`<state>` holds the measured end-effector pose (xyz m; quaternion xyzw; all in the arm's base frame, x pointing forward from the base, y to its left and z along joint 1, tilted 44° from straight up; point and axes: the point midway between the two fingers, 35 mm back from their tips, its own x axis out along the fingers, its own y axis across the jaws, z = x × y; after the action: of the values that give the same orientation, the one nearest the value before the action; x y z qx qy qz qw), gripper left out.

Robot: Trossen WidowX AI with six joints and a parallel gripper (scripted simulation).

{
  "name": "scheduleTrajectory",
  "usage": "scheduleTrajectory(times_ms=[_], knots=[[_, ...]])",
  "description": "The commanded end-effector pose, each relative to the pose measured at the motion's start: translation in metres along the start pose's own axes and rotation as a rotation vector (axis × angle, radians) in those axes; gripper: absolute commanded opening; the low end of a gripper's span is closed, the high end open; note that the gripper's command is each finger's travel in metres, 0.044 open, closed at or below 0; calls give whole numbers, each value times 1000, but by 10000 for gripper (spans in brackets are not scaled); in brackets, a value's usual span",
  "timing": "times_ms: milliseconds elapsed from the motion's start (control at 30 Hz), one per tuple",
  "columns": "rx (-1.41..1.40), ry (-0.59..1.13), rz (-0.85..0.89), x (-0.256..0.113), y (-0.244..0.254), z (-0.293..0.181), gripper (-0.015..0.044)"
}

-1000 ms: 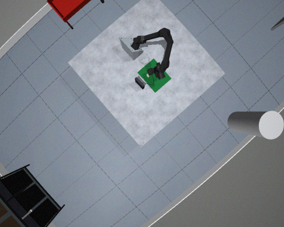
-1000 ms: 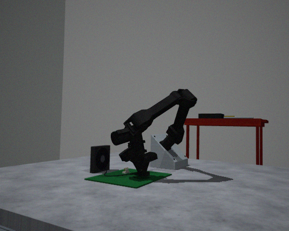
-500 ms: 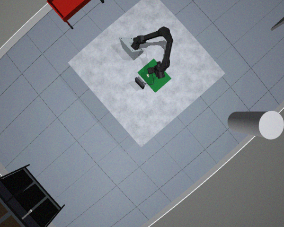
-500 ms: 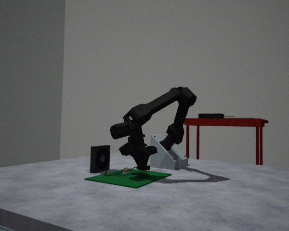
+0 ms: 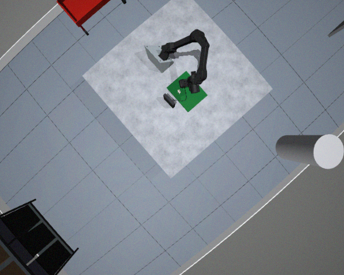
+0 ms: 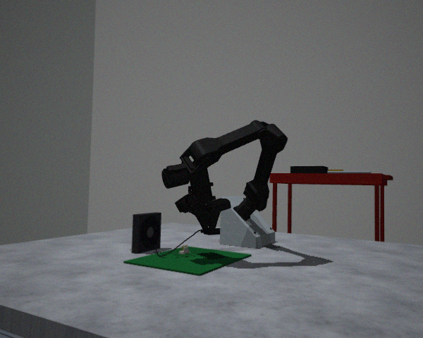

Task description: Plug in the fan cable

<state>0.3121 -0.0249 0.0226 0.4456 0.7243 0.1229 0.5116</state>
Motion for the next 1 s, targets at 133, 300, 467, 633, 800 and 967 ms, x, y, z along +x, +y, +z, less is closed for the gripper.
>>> scheduleTrajectory(times_ms=[133, 300, 467, 633, 800, 967], knots=[[136, -45, -5, -5, -4, 6, 0], [299, -97, 6, -6, -9, 14, 0], [462, -147, 27, -8, -14, 21, 0], [625, -195, 57, -11, -18, 29, 0], [765, -234, 90, -14, -21, 35, 0], [770, -235, 92, -14, -22, 35, 0]])
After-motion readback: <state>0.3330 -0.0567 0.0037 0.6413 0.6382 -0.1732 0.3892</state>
